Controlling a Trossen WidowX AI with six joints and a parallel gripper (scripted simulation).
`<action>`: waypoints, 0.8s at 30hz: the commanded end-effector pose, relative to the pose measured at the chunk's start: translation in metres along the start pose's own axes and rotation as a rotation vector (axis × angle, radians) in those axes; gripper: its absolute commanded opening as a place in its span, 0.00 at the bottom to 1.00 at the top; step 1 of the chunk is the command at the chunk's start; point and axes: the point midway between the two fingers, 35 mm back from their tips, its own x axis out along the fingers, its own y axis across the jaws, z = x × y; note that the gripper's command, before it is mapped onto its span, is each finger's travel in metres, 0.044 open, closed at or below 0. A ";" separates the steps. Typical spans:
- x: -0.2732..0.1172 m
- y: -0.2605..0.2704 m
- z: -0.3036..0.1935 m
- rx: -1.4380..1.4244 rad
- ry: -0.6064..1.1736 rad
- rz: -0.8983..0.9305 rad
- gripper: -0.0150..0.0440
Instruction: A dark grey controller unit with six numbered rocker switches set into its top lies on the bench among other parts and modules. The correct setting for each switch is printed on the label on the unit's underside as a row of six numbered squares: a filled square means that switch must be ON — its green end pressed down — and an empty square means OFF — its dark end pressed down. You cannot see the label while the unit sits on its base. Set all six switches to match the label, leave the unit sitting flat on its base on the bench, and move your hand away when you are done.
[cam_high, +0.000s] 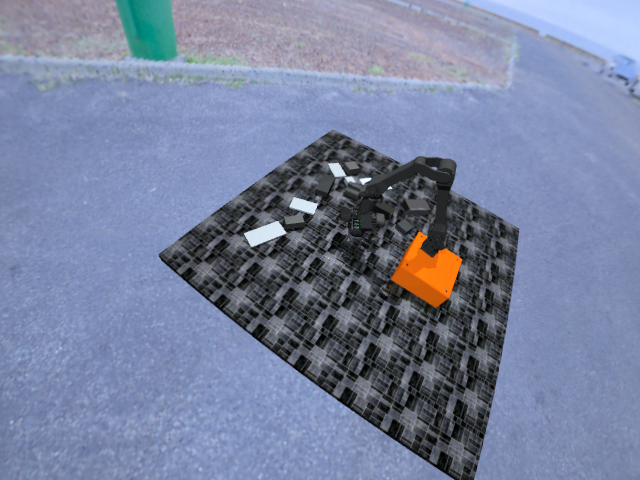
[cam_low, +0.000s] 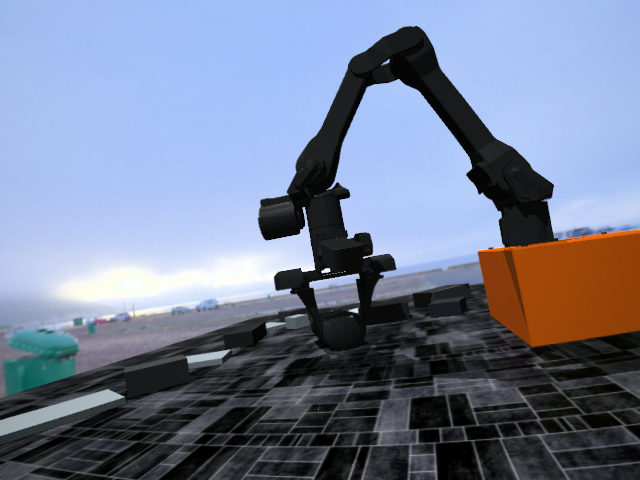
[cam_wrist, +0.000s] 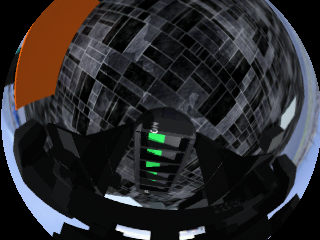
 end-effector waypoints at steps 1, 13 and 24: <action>0.001 0.000 -0.004 0.002 0.002 -0.001 0.31; 0.000 0.002 -0.015 0.002 0.003 -0.001 0.25; 0.000 0.001 -0.008 -0.001 -0.009 -0.004 0.74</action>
